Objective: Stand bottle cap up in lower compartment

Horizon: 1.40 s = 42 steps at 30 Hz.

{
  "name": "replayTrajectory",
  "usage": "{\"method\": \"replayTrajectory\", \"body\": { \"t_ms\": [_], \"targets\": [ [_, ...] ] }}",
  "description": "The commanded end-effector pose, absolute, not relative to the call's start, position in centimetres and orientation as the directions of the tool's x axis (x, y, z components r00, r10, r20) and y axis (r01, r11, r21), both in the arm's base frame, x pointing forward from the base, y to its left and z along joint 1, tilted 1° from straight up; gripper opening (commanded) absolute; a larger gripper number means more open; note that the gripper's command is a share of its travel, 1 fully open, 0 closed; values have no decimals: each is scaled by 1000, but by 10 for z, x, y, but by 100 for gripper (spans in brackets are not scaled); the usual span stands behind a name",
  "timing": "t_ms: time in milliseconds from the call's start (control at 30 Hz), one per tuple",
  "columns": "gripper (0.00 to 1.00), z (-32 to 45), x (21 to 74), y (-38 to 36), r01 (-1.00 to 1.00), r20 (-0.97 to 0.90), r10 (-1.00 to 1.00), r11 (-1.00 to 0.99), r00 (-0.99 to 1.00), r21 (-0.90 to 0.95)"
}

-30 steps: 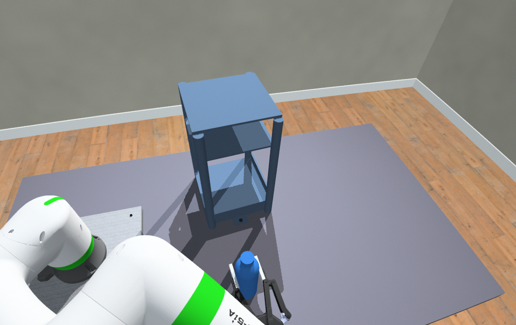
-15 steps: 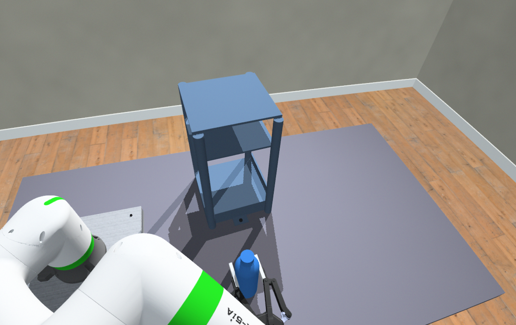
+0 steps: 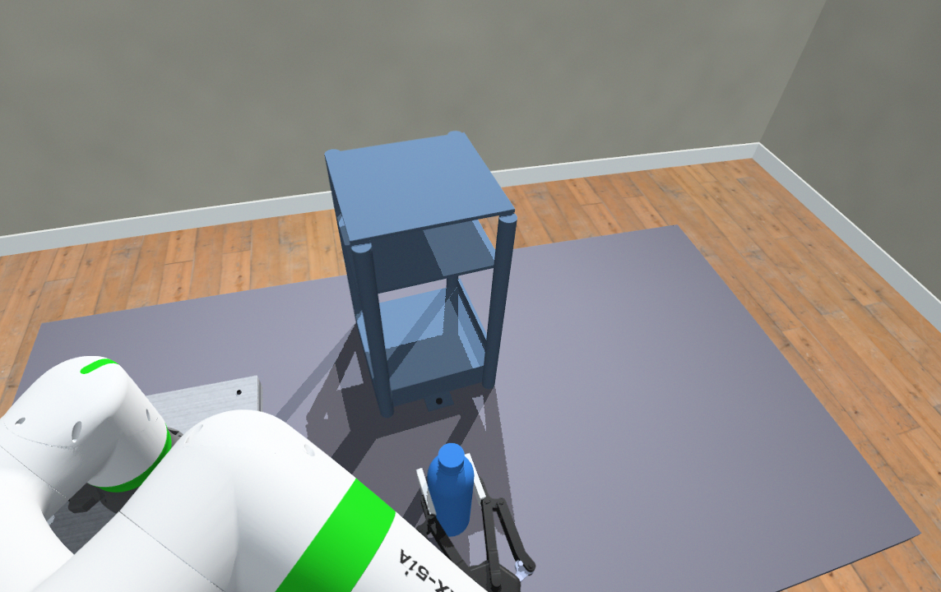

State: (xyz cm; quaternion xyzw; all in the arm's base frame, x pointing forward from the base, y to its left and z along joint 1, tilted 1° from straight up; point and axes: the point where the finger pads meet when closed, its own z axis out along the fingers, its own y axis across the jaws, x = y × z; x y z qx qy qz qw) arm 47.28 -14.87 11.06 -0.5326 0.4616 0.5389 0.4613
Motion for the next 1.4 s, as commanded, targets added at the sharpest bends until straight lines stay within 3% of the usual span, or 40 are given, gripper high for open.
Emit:
{"method": "replayTrajectory", "body": {
  "t_ms": [0,1367],
  "targets": [
    [0,122,473,-149,-989,-1000,5,-148,-7,6],
    [0,146,473,-147,-989,-1000,5,-148,-7,6]
  ]
}}
